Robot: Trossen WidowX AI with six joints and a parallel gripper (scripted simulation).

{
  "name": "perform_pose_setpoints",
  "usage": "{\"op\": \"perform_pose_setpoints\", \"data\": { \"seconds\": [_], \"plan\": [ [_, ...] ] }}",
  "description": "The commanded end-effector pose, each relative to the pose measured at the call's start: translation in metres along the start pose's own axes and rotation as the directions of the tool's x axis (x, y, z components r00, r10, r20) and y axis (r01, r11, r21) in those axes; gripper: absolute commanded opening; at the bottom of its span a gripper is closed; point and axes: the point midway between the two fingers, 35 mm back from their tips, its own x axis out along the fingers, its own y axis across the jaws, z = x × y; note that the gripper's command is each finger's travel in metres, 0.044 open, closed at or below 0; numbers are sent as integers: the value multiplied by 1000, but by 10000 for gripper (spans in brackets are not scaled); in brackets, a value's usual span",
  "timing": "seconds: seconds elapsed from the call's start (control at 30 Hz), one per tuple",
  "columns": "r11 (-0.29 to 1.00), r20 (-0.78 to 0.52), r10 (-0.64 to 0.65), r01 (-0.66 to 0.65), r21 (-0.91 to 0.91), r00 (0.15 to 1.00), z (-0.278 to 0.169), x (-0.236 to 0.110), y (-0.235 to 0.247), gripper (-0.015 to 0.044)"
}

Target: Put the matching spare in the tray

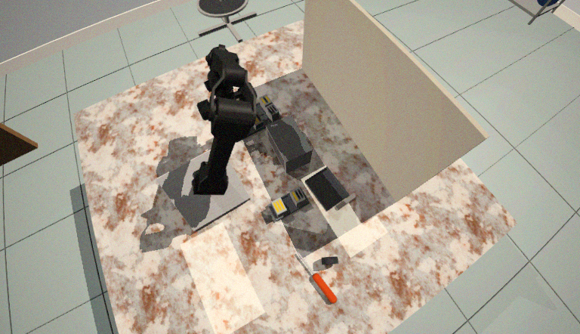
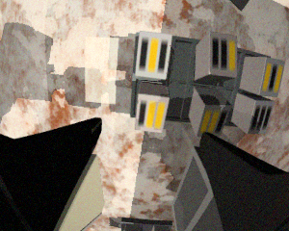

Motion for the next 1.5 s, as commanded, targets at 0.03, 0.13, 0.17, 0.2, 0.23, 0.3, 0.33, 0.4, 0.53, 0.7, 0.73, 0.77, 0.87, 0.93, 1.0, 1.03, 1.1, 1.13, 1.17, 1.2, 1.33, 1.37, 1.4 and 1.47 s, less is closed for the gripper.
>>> {"op": "perform_pose_setpoints", "data": {
  "seconds": [0.03, 0.13, 0.17, 0.2, 0.23, 0.3, 0.33, 0.4, 0.53, 0.7, 0.73, 0.77, 0.87, 0.93, 1.0, 1.03, 1.1, 1.13, 1.17, 1.2, 1.33, 1.37, 1.4, 1.47],
  "plan": [
    [1000, -23, 11, -11, -11, 1000, -7, 23, 1, 300],
    [1000, -24, 11, -11, -11, 1000, -10, 23, -3, 300],
    [1000, -24, 11, -11, -11, 1000, -10, 23, -3, 300],
    [1000, -24, 11, -11, -11, 1000, -10, 23, -3, 300],
    [1000, -24, 11, -11, -11, 1000, -10, 23, -3, 300],
    [1000, -23, 11, -11, -11, 1000, -10, 24, -3, 300],
    [1000, -23, 11, -11, -11, 1000, -10, 25, -3, 300],
    [1000, -23, 11, -11, -11, 1000, -9, 28, -3, 300],
    [1000, -23, 11, -11, -11, 1000, -9, 34, -4, 300],
    [1000, -23, 11, -11, -11, 1000, -9, 42, -4, 300],
    [1000, -23, 11, -11, -11, 1000, -9, 44, -4, 300],
    [1000, -23, 11, -11, -11, 1000, -9, 46, -5, 300],
    [1000, -23, 10, -11, -11, 1000, -9, 51, -5, 300],
    [1000, -23, 10, -11, -11, 1000, -9, 54, -5, 300],
    [1000, -23, 10, -11, -11, 1000, -9, 57, -5, 300],
    [1000, -23, 10, -10, -11, 1000, -9, 59, -5, 300],
    [1000, -23, 10, -10, -11, 1000, -9, 62, -5, 300],
    [1000, -23, 10, -10, -11, 1000, -9, 64, -5, 300],
    [1000, -23, 10, -10, -11, 1000, -9, 66, -5, 300],
    [1000, -23, 10, -10, -11, 1000, -9, 68, -5, 300],
    [1000, -24, 10, -10, -11, 1000, -9, 74, -5, 300],
    [1000, -24, 10, -10, -11, 1000, -10, 76, -5, 300],
    [1000, -24, 10, -10, -11, 1000, -10, 78, -5, 300],
    [1000, -24, 10, -10, -11, 1000, -10, 81, -4, 300]
  ]
}}
